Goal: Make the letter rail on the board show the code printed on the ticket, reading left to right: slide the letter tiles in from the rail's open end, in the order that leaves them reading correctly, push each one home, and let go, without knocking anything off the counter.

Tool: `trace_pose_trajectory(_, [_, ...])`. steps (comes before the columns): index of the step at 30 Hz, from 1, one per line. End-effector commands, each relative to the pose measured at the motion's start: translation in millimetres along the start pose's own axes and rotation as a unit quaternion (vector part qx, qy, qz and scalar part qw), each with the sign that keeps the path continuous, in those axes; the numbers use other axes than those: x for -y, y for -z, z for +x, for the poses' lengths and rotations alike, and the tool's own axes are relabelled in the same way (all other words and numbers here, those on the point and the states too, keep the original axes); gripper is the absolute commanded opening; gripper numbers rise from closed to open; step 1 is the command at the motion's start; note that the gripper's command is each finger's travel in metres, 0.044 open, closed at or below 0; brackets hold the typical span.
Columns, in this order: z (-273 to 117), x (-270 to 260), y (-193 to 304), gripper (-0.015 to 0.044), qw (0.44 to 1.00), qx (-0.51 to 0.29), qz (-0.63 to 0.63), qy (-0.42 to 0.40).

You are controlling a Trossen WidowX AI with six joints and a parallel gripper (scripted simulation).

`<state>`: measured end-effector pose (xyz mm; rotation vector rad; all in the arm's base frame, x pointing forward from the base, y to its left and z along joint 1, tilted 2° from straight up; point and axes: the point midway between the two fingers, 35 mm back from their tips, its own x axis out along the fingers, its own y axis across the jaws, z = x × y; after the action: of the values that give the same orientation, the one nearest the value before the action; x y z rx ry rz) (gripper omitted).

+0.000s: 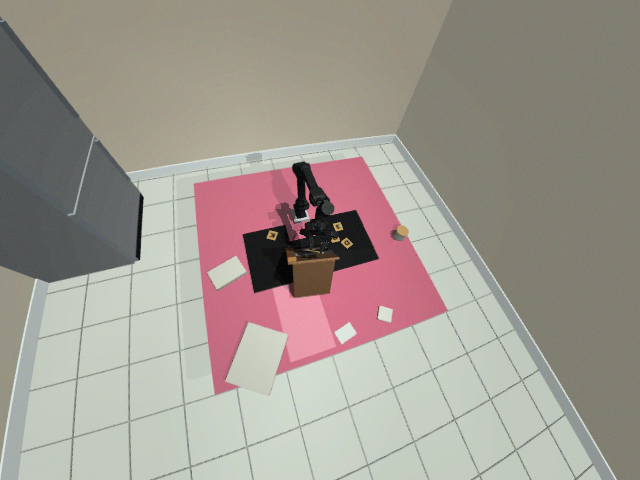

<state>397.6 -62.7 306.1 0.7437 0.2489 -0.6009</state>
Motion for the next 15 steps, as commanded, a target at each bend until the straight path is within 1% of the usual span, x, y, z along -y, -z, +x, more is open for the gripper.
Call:
trace_pose_trajectory(1, [-6,-7,29,0.0000,0.999,-0.022,-0.039,-0.006])
trace_pose_trajectory(15, [-33,-23,114,0.0000,0.982,-0.081,-0.168,-0.031])
